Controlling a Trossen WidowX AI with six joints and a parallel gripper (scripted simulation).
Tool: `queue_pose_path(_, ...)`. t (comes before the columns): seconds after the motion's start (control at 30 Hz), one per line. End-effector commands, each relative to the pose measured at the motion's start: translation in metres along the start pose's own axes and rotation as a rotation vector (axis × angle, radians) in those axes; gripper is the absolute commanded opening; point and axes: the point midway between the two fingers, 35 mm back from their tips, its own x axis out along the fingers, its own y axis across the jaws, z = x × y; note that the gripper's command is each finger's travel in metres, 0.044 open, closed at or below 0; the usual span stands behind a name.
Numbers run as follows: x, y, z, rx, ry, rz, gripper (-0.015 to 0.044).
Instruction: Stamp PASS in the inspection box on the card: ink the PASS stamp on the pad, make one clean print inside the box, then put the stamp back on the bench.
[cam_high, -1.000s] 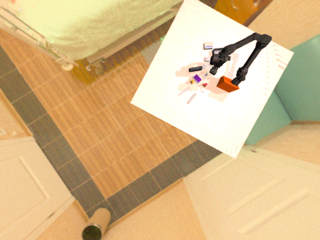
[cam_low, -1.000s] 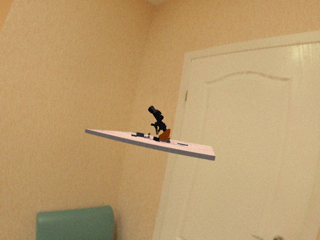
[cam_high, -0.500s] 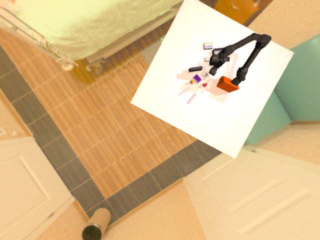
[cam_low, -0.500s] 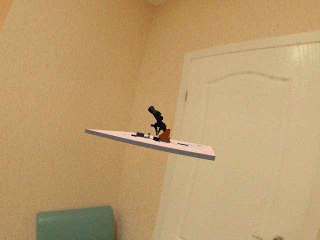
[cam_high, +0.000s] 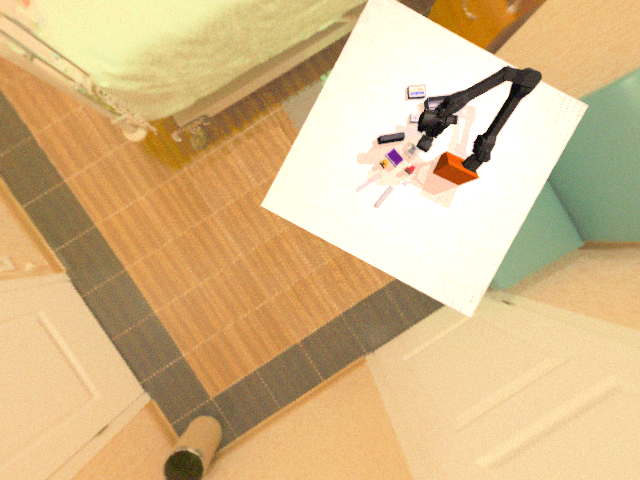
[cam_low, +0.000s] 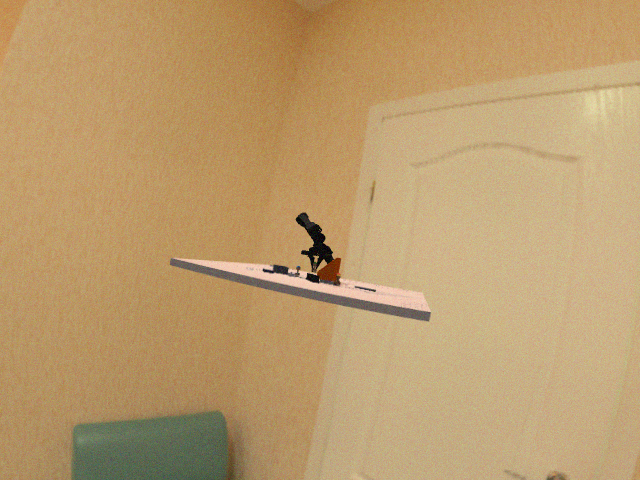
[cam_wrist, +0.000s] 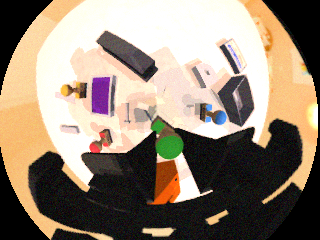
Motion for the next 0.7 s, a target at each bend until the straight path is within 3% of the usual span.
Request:
queue_pose_path(0.0,0.003,-0.001,0.000,-0.005,-0.001,-0.004,0.0000)
queue_pose_path(0.67,0.016,-0.001,0.000,-0.002,-0.001,-0.004,0.0000)
